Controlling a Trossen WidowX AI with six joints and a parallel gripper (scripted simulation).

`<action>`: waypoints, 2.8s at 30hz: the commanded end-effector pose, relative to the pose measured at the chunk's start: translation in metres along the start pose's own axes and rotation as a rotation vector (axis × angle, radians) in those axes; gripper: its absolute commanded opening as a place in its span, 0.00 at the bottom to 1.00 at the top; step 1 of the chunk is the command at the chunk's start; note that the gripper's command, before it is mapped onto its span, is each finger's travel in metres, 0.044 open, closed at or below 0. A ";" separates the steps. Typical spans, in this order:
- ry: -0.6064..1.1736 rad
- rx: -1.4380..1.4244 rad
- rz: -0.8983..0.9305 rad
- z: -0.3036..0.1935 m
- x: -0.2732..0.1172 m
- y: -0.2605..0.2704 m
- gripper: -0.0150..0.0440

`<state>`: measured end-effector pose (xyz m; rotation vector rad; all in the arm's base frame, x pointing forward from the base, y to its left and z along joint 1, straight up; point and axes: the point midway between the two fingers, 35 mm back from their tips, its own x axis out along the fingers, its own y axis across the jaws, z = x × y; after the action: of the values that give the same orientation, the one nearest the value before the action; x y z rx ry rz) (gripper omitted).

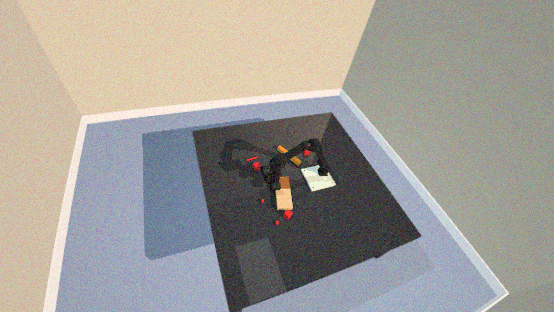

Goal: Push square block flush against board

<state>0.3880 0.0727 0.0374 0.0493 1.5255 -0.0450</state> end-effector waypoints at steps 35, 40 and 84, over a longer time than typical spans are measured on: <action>0.005 0.005 0.002 0.041 -0.053 -0.001 0.25; -0.014 -0.011 0.002 0.042 -0.052 -0.002 0.25; 0.012 -1.520 0.006 -0.058 -0.052 -0.075 0.25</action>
<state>0.3343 0.0055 0.0892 -1.0461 1.2860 1.0049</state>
